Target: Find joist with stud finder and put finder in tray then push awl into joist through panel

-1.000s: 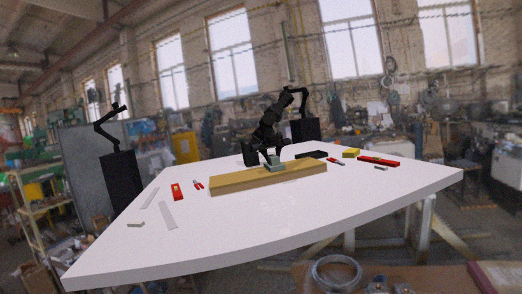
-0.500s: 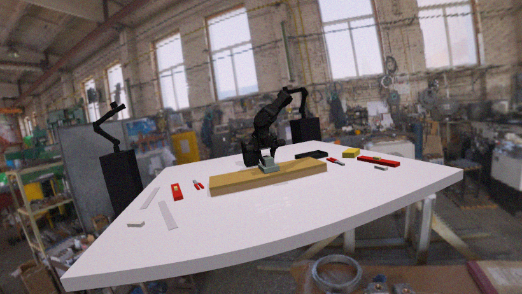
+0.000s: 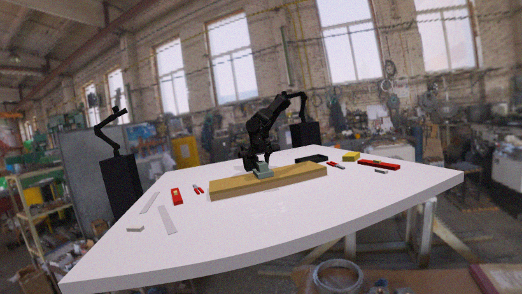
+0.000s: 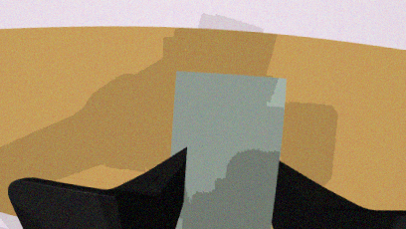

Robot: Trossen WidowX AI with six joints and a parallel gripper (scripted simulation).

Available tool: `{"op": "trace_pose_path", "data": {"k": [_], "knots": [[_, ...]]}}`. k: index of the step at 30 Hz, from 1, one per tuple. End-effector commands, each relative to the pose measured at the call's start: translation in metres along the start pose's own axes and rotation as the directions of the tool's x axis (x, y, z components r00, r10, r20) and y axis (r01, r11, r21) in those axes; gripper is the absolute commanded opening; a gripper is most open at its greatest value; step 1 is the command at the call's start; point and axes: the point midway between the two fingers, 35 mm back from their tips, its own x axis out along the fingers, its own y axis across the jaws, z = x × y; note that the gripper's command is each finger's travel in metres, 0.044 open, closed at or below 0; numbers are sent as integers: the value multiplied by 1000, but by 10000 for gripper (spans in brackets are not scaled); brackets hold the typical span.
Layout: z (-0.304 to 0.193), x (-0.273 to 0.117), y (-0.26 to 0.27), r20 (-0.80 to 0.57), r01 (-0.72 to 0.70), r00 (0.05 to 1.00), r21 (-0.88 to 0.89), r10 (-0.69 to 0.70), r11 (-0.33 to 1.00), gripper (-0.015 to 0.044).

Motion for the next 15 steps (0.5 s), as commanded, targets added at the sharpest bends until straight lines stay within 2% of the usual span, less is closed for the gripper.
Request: {"op": "trace_pose_path", "data": {"k": [1, 15], "knots": [[-1, 0, -12, -1, 3, 1000, 3, -3, 1000, 0], [-1, 0, -37, -1, 4, 1000, 3, -4, 1000, 0]]}}
